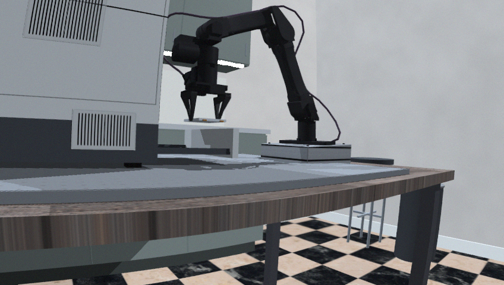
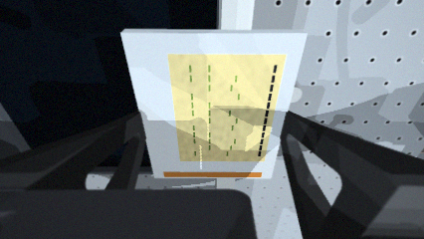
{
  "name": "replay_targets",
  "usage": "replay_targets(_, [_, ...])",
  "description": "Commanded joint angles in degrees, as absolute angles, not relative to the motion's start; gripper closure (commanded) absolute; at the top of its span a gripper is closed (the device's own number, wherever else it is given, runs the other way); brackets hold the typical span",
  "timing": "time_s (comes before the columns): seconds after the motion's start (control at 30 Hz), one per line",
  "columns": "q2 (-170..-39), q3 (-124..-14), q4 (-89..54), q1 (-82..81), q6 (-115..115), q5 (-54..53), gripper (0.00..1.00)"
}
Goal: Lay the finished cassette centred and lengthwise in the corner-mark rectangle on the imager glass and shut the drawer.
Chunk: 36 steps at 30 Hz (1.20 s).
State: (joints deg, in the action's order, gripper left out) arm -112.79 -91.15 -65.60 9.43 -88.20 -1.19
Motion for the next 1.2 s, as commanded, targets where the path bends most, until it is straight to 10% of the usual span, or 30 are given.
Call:
replay_targets(0.0, [-112.90,-93.41,-66.95,9.53,-88.58,-0.45,1.00])
replay_targets(1.17, [-122.54,-107.48,-71.29,8.84,-88.75,-0.43,1.00])
